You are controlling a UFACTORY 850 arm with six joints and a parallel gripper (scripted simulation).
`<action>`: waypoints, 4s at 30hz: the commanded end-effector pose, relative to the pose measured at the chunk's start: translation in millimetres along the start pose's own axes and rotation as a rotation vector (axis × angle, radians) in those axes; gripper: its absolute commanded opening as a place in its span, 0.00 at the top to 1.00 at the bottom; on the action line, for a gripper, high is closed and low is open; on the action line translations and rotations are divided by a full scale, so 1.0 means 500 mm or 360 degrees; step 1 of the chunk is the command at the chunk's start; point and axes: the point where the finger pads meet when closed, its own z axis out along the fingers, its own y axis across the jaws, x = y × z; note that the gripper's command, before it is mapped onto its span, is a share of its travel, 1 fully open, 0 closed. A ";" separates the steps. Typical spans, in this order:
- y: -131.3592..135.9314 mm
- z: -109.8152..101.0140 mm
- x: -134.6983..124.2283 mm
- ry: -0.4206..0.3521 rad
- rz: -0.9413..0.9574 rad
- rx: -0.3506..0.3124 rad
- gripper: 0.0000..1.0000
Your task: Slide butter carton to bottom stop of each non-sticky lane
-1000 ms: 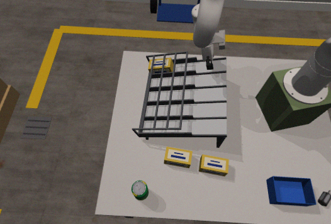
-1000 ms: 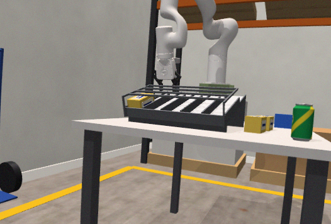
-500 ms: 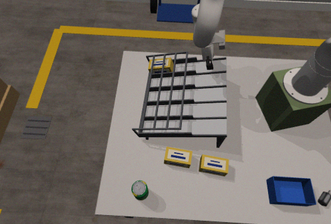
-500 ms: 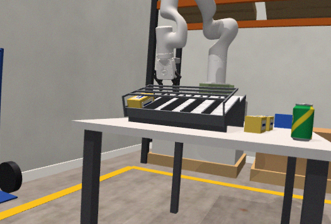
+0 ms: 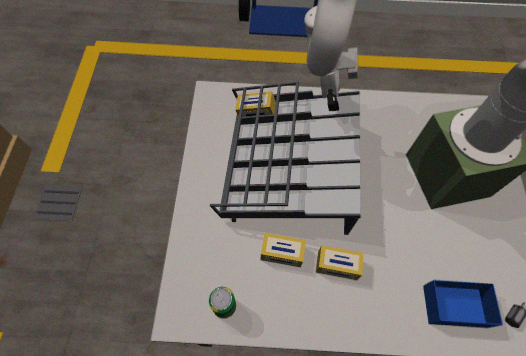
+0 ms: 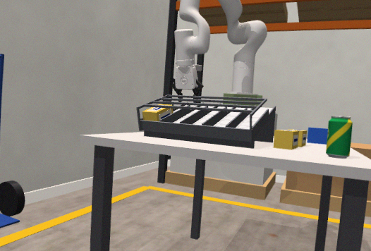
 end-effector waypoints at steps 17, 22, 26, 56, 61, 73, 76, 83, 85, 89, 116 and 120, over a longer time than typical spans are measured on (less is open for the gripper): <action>0.000 -0.001 -0.001 -0.0002 0.0000 0.0001 0.16; 0.000 -0.001 -0.001 -0.0002 0.0000 0.0001 0.16; 0.000 -0.001 -0.001 -0.0002 0.0000 0.0001 0.16; 0.000 -0.001 -0.001 -0.0002 0.0000 0.0001 0.13; 0.000 -0.001 -0.001 -0.0002 0.0000 0.0001 0.11; 0.000 -0.001 -0.001 -0.0002 0.0000 0.0001 0.11; 0.000 -0.001 -0.001 -0.0002 0.0000 0.0001 0.11; 0.000 -0.001 -0.001 -0.0002 0.0000 0.0001 0.10; 0.000 -0.001 -0.001 -0.0002 0.0000 0.0001 0.10; 0.000 -0.001 -0.001 -0.0002 0.0000 0.0001 0.10; 0.000 -0.001 -0.001 -0.0002 0.0000 0.0001 0.00; 0.000 -0.001 -0.001 -0.0002 0.0000 0.0001 0.00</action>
